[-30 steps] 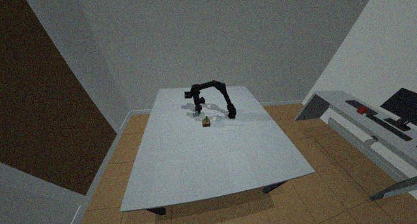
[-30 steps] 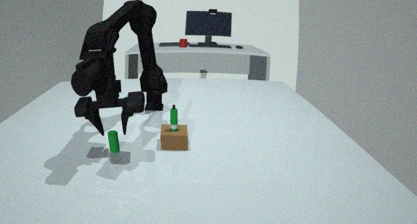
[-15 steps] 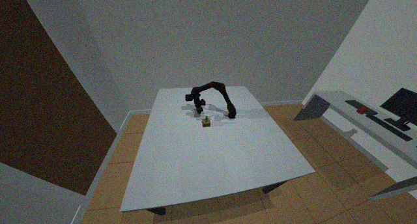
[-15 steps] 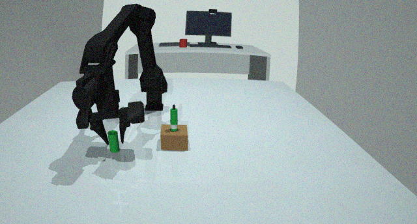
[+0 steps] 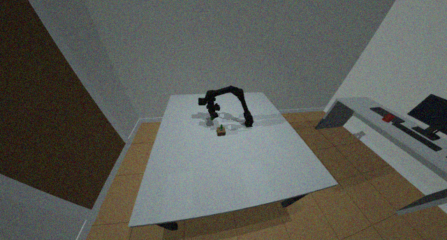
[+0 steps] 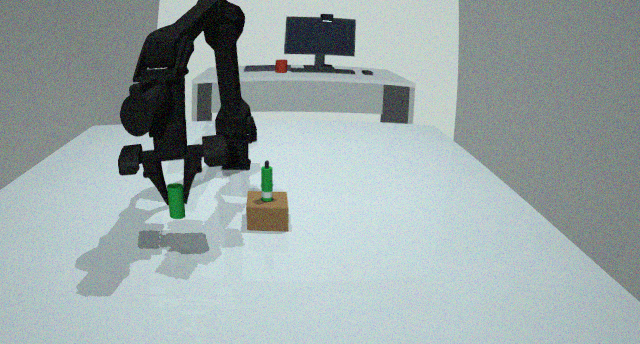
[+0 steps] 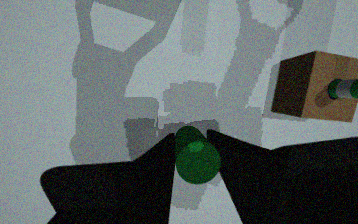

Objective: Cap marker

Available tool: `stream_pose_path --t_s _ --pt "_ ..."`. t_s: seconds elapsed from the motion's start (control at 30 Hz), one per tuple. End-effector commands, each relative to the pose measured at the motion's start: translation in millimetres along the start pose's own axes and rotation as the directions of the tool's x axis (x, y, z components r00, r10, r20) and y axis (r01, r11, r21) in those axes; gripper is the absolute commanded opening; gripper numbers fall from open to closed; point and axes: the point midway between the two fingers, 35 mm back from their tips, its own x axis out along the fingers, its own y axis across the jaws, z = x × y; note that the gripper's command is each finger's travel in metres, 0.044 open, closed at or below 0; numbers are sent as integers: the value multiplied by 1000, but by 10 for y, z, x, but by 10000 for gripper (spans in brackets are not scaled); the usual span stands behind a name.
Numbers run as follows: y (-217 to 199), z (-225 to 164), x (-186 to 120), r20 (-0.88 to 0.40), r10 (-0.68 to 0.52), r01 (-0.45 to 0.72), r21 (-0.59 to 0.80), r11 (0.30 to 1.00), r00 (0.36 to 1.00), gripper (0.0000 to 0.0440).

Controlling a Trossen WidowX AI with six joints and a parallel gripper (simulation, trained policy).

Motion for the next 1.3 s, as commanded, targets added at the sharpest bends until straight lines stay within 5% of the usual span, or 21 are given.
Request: stream_pose_path --t_s 0.0,1.27 --pt "-71 -26 -161 -23 16 -17 -29 999 1000 38" --pt "-1518 363 -787 7 -5 6 -192 981 1000 0"
